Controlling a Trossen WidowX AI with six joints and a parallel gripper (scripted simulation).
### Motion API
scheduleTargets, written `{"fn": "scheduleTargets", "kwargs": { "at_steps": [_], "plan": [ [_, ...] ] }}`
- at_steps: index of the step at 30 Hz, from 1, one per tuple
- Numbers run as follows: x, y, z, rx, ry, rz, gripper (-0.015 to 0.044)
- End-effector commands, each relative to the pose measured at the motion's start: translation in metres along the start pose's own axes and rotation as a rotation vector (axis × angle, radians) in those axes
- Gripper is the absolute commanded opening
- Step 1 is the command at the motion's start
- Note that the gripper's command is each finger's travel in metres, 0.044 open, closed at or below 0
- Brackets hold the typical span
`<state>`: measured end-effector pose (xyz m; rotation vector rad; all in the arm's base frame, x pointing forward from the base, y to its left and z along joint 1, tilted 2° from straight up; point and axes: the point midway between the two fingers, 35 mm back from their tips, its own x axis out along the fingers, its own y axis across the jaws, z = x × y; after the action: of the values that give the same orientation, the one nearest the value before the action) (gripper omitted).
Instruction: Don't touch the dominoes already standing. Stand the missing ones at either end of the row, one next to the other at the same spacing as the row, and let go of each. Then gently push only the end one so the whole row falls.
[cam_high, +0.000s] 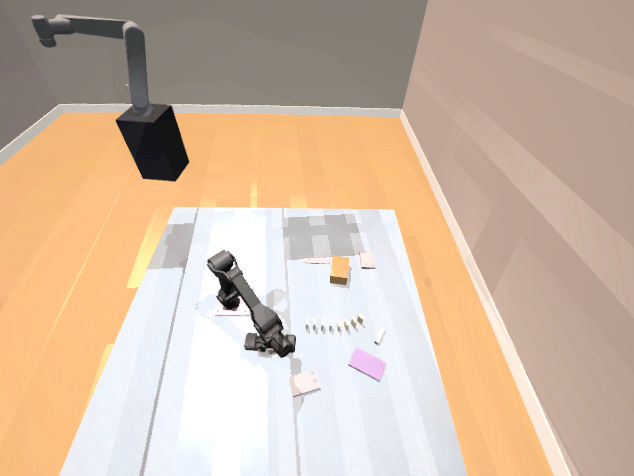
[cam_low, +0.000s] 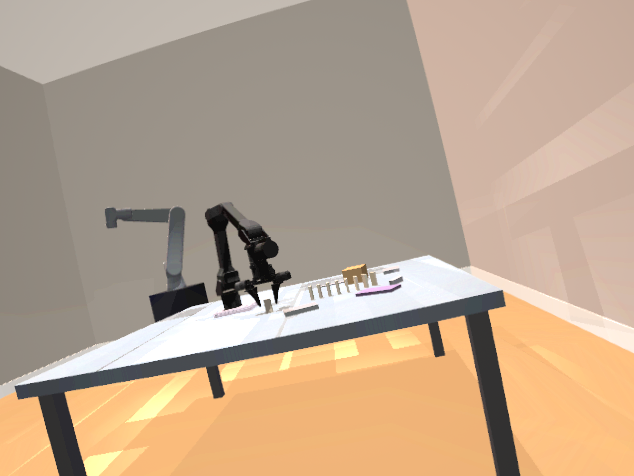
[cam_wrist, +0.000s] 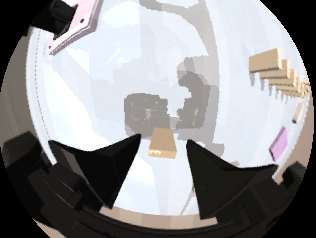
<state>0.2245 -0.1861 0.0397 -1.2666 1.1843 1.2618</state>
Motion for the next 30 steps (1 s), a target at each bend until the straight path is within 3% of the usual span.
{"fn": "scheduleTargets", "kwargs": {
  "at_steps": [1,4,14,24,30],
  "plan": [
    [0.002,0.002,0.0,-0.003,0.002,0.007,0.0177],
    [0.002,0.002,0.0,-0.003,0.002,0.007,0.0107],
    [-0.001,0.001,0.0,-0.003,0.002,0.007,0.0107],
    [-0.126,-0.002,-0.001,0.0,-0.001,0.002,0.0107],
    [-0.135,-0.004,0.003,0.05,-0.001,0.001,0.0107]
  ]
}}
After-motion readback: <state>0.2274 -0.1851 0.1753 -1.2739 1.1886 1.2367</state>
